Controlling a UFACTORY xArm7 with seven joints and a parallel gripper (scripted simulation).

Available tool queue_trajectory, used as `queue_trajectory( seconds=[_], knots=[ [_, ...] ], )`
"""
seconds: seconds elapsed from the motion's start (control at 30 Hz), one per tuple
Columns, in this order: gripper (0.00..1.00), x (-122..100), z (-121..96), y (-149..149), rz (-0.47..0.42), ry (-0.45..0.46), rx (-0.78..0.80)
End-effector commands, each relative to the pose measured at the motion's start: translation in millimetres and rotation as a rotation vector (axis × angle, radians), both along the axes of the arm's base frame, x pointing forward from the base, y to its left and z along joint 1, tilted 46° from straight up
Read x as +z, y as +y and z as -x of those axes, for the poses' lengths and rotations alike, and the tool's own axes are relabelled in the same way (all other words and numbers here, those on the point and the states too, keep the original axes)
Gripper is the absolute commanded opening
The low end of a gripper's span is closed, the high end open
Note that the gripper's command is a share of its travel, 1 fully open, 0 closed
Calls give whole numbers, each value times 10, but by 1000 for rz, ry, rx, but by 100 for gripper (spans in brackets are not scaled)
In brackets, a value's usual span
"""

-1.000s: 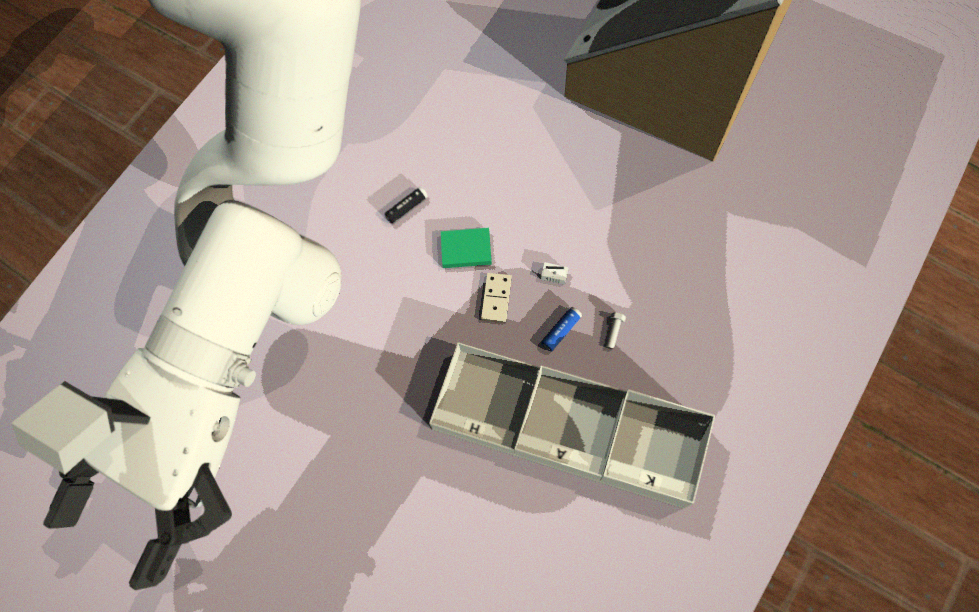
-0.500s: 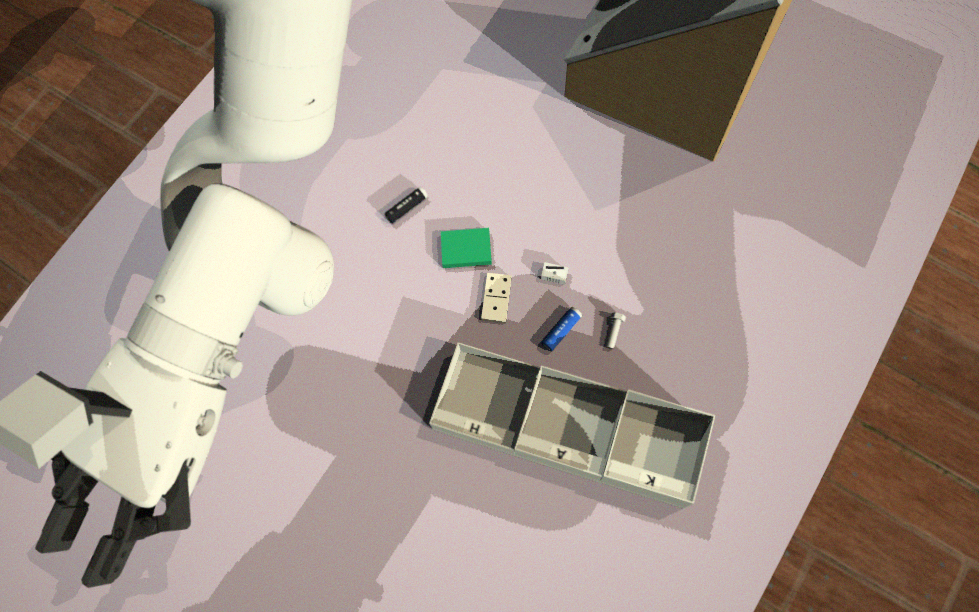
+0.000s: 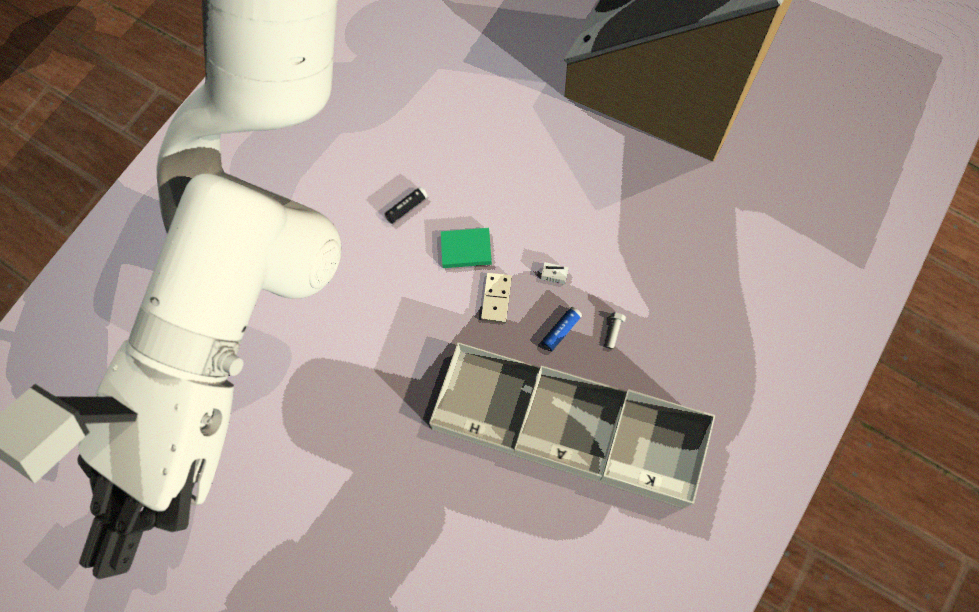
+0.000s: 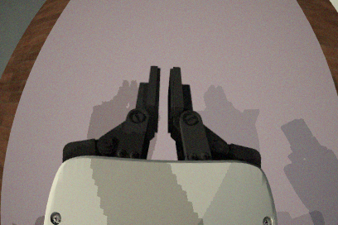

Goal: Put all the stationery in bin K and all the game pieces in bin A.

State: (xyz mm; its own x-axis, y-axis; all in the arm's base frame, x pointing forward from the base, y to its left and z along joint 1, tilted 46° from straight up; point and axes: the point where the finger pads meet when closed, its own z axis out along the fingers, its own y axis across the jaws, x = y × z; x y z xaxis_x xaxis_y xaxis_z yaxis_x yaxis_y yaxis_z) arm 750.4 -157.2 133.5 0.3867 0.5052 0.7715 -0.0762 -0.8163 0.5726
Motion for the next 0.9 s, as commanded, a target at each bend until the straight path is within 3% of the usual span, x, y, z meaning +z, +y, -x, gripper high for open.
queue_trajectory(
  seconds=[0.0, 0.07, 0.2, 0.3, 0.6, 0.67, 0.8, 0.87],
  knots=[
    [7, -126, 11, -17, -45, 35, -25],
    [7, -280, 69, -40, -108, 93, -77],
    [7, -384, 109, -56, -122, 106, -89],
    [7, -610, 215, -52, -195, 178, -149],
    [7, -869, 359, -7, -261, 250, -205],
    [7, -1001, 449, 41, -317, 318, -254],
    [7, -1087, 508, 71, -321, 323, -257],
    [7, -1205, 605, 138, -373, 394, -306]
  ],
)
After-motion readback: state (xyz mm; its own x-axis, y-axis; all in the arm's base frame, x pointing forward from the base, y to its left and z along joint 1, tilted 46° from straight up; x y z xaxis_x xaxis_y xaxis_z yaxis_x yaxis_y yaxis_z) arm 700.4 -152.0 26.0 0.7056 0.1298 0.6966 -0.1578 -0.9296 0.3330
